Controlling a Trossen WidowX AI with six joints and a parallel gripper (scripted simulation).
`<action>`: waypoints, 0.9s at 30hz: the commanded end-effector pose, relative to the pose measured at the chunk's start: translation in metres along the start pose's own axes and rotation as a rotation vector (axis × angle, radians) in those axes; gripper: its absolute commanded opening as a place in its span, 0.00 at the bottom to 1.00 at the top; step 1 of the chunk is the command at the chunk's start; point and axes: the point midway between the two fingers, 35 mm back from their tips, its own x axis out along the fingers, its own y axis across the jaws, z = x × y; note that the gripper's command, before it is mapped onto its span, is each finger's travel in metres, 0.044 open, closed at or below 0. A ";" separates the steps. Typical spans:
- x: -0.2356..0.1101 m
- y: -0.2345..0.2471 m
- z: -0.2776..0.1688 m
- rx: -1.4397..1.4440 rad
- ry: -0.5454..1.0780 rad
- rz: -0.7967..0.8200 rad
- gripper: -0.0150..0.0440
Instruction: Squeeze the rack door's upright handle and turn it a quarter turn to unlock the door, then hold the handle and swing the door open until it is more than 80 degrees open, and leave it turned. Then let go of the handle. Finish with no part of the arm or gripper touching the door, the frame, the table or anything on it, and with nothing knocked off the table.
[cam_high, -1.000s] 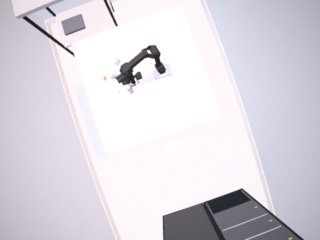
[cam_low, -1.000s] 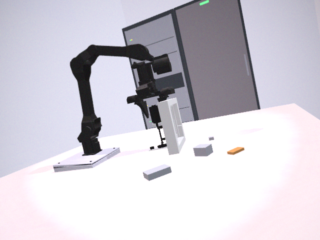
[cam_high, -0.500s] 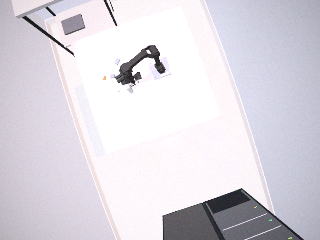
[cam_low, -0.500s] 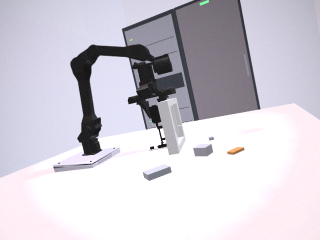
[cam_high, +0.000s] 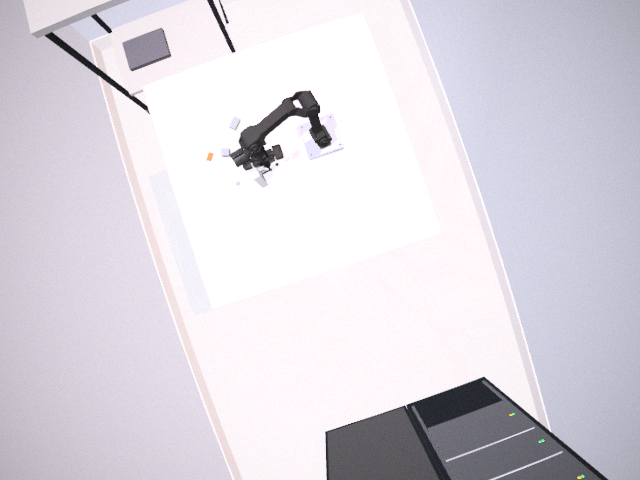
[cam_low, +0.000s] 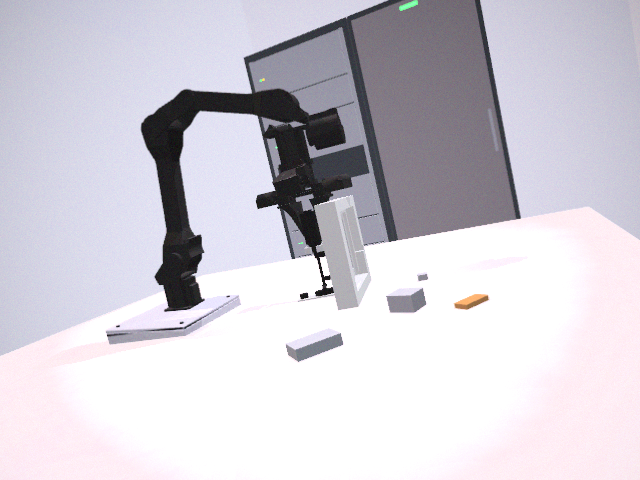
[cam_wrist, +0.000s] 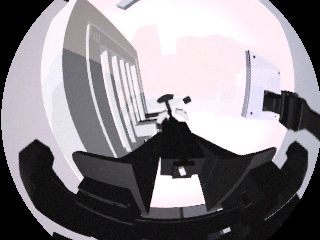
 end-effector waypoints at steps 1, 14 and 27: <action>0.000 0.000 0.001 0.001 -0.006 -0.001 0.45; 0.000 0.000 0.001 0.001 -0.006 -0.001 0.30; 0.000 -0.005 0.004 -0.171 -0.006 -0.002 0.30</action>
